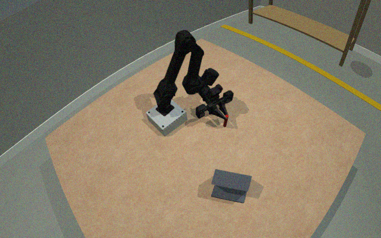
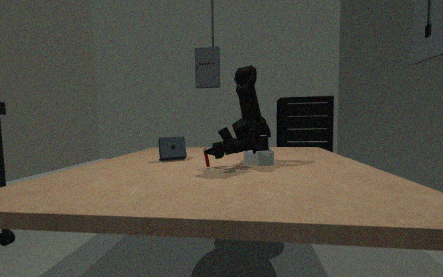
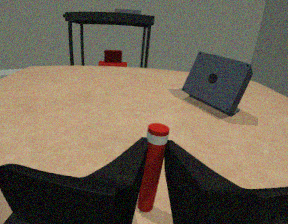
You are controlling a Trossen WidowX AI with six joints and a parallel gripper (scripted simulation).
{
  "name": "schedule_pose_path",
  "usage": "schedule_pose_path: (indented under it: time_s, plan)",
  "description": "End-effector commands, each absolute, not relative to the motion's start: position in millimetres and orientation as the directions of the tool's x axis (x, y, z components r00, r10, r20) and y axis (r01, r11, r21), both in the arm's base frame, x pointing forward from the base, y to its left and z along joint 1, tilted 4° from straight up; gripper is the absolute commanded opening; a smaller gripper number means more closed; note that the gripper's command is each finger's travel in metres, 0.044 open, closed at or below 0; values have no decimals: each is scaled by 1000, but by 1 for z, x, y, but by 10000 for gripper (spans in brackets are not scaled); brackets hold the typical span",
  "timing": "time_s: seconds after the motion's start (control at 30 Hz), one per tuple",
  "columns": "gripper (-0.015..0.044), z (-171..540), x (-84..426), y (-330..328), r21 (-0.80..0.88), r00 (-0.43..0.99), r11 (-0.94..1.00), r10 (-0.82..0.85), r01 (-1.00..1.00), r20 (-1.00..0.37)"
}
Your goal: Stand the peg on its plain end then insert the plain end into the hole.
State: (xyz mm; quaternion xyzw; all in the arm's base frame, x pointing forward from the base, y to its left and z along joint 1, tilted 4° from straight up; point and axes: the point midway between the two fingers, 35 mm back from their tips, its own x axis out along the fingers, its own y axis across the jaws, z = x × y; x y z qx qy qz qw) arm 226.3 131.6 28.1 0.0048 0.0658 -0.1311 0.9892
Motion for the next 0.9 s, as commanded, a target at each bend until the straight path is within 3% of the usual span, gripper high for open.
schedule_pose_path:
  time_s: [0.0,0.87]
  plan:
    - [49,27,223,131,-15,960,965,-262,262,-100]
    - [49,23,221,131,-17,960,965,-262,262,-101]
